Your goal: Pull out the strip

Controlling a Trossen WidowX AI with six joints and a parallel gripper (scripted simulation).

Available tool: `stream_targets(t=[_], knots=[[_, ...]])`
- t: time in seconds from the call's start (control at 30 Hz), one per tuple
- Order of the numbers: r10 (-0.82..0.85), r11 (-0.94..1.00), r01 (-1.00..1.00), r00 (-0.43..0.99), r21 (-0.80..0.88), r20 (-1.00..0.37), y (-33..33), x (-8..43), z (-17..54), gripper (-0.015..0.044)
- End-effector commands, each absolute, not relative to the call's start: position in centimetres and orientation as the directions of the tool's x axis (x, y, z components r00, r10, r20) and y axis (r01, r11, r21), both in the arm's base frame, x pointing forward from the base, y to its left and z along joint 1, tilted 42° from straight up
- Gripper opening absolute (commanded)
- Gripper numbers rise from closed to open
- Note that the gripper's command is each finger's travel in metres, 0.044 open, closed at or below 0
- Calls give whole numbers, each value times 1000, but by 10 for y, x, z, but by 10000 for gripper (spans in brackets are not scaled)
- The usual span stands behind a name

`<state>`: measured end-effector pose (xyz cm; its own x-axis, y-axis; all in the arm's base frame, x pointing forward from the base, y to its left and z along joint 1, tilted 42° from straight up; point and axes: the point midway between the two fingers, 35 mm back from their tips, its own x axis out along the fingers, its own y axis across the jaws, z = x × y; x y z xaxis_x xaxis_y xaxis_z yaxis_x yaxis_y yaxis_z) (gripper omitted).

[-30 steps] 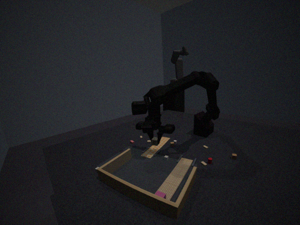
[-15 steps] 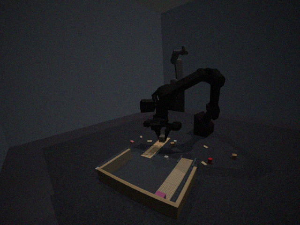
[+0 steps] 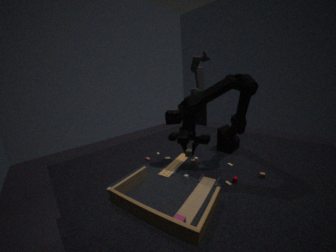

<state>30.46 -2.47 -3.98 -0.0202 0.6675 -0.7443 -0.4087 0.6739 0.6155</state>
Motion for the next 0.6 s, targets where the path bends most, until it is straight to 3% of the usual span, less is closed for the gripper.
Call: stream_targets(t=[0.0, 0.57], knots=[[665, 675, -410, -23, 613, -747, -35, 301, -29, 0], [664, 675, -410, -23, 613, -747, -47, 301, -15, 0]])
